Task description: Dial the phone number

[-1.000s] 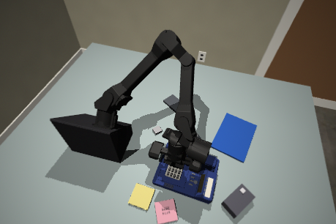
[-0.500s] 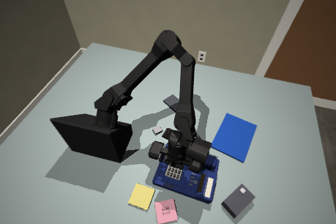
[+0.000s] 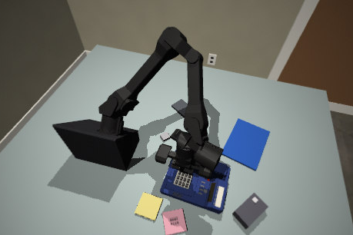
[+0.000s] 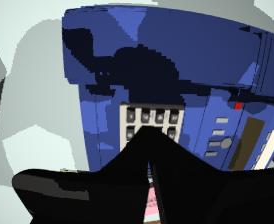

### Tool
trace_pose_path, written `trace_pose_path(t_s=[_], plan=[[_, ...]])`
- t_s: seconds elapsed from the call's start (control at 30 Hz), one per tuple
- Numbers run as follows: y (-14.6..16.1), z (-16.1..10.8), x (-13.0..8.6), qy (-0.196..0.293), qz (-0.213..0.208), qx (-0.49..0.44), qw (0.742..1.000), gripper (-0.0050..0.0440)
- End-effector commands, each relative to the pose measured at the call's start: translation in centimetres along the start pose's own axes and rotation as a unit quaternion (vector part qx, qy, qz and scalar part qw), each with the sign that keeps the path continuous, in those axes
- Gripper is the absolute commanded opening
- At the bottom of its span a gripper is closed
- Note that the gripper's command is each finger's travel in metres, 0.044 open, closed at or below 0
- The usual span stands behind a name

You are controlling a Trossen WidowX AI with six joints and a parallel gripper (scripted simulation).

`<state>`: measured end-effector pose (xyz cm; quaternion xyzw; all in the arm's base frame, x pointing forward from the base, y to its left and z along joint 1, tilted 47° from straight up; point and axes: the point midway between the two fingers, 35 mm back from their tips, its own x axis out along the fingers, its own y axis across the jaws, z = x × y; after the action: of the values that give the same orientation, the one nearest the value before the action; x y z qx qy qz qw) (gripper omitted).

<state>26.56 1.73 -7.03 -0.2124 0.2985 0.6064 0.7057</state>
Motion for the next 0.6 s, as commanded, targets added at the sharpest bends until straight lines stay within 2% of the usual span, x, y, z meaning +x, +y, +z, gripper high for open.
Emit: trace_pose_path(t_s=[0.0,0.57], plan=[[-0.7,0.1,-0.2,0.002,0.001,-0.004,1.0,-0.005],[-1.3,0.1,1.6,0.002,0.001,-0.004,1.0,-0.005]])
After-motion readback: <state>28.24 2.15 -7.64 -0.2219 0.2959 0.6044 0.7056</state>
